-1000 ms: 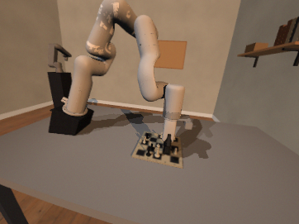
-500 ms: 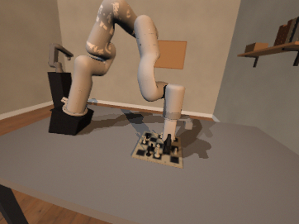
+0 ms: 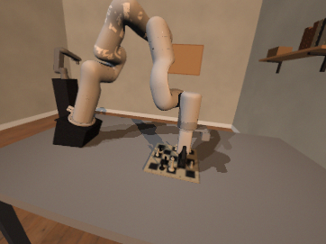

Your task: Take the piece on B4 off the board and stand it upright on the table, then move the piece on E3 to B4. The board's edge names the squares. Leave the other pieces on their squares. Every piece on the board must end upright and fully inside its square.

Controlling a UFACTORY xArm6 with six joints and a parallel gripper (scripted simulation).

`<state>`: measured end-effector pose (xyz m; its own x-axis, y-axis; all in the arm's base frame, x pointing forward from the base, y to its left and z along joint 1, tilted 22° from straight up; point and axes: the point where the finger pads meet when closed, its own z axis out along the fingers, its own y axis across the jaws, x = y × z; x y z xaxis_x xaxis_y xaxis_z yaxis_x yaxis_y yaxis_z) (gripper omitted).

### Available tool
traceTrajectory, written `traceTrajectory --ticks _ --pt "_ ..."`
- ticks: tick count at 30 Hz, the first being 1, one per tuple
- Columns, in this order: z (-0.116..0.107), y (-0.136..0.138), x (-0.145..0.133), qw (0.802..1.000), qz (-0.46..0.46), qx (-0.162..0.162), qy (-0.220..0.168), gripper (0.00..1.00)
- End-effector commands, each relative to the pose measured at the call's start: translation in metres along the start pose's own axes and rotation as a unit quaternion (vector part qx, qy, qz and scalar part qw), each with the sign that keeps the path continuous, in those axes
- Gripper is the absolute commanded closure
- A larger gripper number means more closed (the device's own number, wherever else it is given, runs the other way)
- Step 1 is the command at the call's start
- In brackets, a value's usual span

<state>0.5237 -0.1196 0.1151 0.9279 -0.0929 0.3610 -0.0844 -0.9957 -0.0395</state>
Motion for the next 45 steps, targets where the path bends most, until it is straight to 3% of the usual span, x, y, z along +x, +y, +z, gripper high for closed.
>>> traceTrajectory --ticks 1,7,13,15,21,25,39,43,45 --pt "-0.001 0.0 0.002 1.0 0.0 0.0 0.002 1.0" --pt "-0.005 0.0 0.002 1.0 0.0 0.0 0.002 1.0" --pt "-0.034 0.0 0.001 1.0 0.0 0.0 0.002 1.0" --pt "-0.034 0.0 0.001 1.0 0.0 0.0 0.002 1.0" --pt "-0.079 0.0 0.001 1.0 0.0 0.0 0.002 1.0" --pt "-0.098 0.0 0.001 1.0 0.0 0.0 0.002 1.0" --pt "-0.102 -0.002 -0.002 1.0 0.0 0.0 0.002 1.0" --pt "-0.105 -0.03 -0.05 1.0 0.002 -0.002 0.001 1.0" --pt "-0.105 -0.03 -0.05 1.0 0.002 -0.002 0.001 1.0"
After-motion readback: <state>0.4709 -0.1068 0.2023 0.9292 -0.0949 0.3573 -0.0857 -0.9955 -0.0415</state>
